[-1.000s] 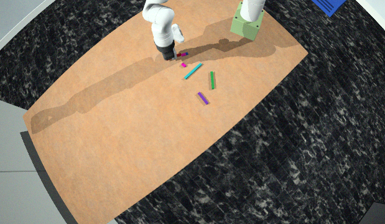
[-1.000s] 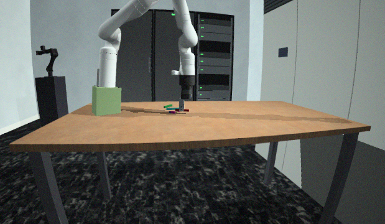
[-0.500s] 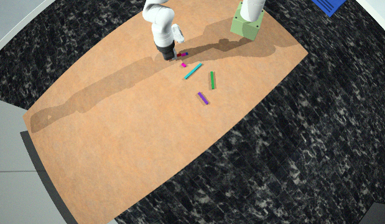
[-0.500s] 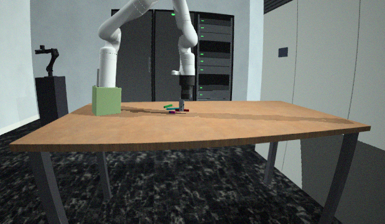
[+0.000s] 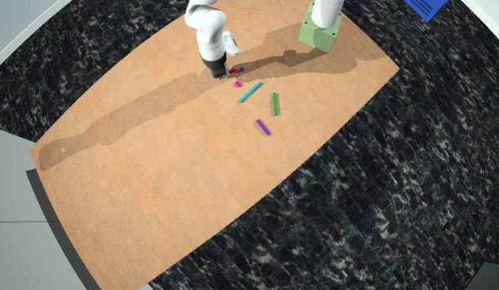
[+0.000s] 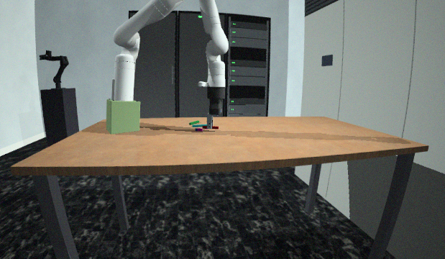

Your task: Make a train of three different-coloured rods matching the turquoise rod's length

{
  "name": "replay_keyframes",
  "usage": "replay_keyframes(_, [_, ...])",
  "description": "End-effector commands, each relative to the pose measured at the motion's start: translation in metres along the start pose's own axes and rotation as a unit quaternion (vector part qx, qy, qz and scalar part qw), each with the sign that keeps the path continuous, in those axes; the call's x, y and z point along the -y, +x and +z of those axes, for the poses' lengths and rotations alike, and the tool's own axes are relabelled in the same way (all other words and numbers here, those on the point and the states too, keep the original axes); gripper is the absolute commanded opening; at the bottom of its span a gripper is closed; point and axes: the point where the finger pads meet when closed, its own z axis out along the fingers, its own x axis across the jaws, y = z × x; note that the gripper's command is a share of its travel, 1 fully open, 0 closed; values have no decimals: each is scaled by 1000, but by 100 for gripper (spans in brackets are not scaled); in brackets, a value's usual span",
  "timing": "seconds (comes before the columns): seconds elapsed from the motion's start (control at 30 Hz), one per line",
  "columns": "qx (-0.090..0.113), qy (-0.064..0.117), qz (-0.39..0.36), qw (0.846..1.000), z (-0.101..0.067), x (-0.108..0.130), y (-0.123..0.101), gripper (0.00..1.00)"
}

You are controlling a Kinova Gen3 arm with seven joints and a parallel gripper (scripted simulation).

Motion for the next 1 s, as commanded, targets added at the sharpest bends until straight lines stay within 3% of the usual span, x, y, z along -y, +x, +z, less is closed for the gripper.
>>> replay_keyframes(0.0, [-1,-3,2,1000,1,-3,0,24])
replay_keyframes(0.97, [-1,-3,2,1000,13,-3,0,24])
